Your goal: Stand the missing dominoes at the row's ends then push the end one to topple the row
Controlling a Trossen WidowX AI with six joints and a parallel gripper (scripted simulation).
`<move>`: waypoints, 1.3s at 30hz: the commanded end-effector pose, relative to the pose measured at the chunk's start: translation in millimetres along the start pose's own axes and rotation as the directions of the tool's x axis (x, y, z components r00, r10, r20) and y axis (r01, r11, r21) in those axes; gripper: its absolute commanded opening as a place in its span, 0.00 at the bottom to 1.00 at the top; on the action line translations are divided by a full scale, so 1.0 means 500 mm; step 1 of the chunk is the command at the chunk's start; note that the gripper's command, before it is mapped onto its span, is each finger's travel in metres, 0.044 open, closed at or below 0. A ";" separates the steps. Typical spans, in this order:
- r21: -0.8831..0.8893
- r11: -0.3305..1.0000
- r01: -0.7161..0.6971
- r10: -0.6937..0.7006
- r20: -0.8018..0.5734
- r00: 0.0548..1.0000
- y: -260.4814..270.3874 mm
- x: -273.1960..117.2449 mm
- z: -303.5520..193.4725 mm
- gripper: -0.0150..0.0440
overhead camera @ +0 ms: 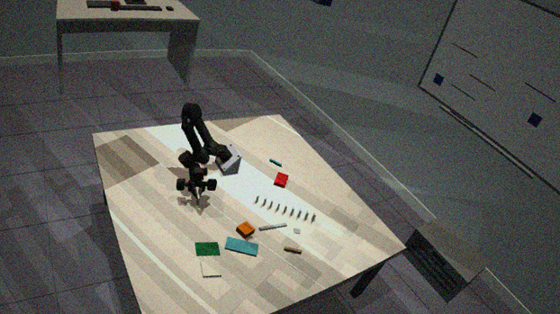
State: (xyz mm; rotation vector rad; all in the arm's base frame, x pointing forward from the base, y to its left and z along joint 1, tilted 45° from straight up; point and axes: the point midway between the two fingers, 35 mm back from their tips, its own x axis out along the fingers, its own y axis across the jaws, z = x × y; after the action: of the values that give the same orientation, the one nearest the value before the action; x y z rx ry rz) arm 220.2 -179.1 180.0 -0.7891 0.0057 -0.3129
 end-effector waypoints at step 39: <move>-0.002 1.000 -0.008 0.008 -0.002 1.000 0.010 0.002 -0.047 0.87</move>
State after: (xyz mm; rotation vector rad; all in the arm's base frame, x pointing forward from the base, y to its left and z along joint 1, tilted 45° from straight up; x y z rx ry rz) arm 219.2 -192.9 159.7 -0.7888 0.0143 -0.3111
